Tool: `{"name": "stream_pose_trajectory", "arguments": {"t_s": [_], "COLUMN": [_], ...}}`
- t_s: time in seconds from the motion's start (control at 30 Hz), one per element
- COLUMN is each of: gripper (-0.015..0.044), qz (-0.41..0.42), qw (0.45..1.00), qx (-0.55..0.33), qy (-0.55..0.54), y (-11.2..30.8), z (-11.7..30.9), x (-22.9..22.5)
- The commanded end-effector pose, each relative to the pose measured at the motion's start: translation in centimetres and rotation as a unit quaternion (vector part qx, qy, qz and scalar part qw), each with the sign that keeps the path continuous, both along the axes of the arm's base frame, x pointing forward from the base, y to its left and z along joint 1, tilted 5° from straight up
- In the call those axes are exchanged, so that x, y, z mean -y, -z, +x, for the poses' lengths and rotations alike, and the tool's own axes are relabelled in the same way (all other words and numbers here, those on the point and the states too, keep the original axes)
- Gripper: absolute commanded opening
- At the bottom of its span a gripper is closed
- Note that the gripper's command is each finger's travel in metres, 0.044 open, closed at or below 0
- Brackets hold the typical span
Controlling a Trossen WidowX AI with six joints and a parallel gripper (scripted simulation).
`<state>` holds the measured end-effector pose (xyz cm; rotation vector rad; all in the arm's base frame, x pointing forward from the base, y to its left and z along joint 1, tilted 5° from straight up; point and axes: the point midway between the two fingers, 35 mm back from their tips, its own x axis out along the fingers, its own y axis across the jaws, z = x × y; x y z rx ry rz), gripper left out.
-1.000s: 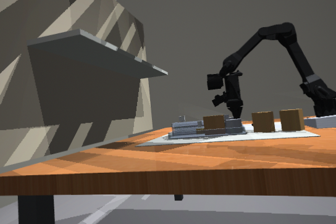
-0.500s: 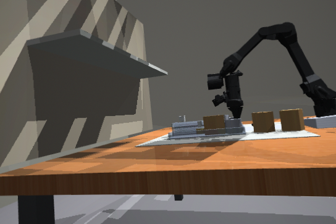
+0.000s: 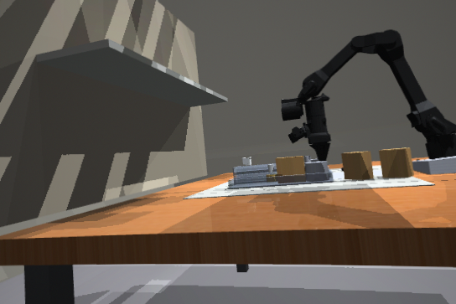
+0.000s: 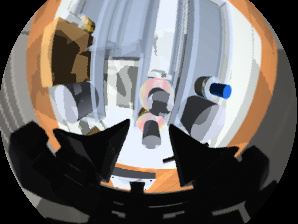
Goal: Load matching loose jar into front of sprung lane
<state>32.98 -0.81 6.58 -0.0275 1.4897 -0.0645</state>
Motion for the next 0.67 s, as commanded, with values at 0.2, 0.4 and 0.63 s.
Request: {"name": "stream_pose_trajectory", "arguments": {"t_s": [0.2,0.4,0.63], "gripper": [0.0281,0.0281,0.0281], "qz": [-0.001,-0.001,-0.001], "qw": [1.0,1.0,1.0], "qx": [0.006,0.006,0.005], "qy": [0.0,0.0,0.0], "y": [-1.4,-1.5,-1.3], "z": [0.1,-1.4,-3.8], "x": [-0.1,-0.1,-0.2]}}
